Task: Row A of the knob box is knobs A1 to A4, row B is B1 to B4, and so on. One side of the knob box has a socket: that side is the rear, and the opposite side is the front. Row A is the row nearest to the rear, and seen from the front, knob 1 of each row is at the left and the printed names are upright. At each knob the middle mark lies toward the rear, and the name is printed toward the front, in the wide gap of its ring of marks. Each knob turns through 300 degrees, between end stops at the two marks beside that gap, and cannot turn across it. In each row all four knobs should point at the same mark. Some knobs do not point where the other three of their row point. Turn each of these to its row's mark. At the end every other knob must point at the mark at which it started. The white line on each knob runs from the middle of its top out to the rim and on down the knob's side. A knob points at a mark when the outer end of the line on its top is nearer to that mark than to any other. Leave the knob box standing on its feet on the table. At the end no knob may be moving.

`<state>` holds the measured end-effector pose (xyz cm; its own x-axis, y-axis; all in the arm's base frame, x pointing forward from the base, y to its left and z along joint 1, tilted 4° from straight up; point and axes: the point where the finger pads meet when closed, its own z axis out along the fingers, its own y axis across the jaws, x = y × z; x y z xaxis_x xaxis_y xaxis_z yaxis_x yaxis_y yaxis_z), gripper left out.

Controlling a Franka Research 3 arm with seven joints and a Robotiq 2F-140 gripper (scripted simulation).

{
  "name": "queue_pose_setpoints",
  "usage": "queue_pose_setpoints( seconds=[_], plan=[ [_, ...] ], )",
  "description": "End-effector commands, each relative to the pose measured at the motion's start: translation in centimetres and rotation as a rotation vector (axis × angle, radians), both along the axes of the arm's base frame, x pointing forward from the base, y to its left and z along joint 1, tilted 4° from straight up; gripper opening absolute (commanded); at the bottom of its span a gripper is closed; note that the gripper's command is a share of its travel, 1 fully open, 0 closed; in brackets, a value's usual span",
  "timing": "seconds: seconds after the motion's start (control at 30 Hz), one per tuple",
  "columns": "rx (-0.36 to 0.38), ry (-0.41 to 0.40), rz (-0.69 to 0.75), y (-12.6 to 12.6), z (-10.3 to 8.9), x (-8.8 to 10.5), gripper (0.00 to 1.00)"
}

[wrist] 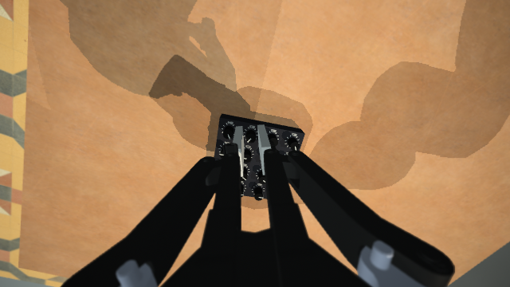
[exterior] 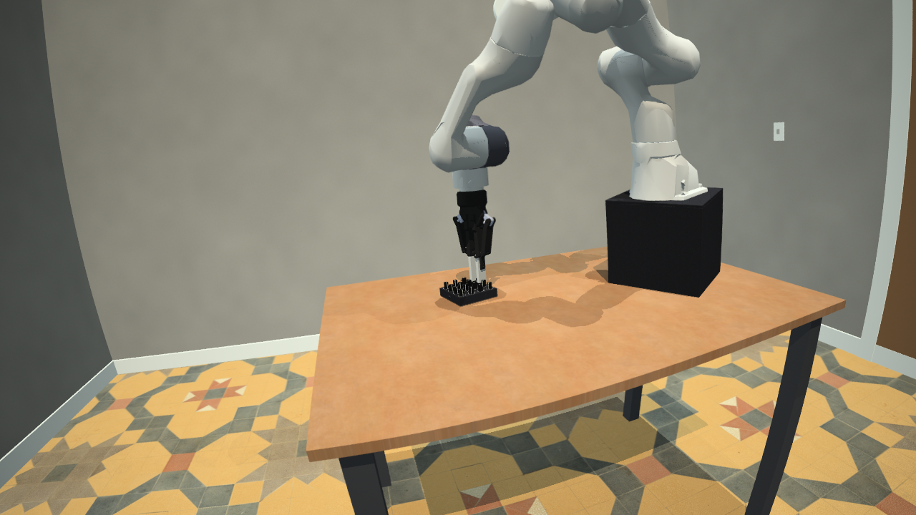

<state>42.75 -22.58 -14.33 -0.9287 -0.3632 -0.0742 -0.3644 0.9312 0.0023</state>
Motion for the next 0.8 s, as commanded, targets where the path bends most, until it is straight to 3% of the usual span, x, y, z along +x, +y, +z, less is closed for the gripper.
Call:
queue_pose_setpoints(
  seconds=[0.0, 0.5, 0.53, 0.77],
  plan=[
    [-0.002, -0.001, 0.001, -0.06, -0.08, 0.0, 0.12],
    [-0.002, -0.001, 0.001, -0.06, -0.08, 0.0, 0.12],
    [-0.002, -0.001, 0.001, -0.06, -0.08, 0.0, 0.05],
    [-0.002, -0.001, 0.001, -0.06, -0.08, 0.0, 0.05]
  ],
)
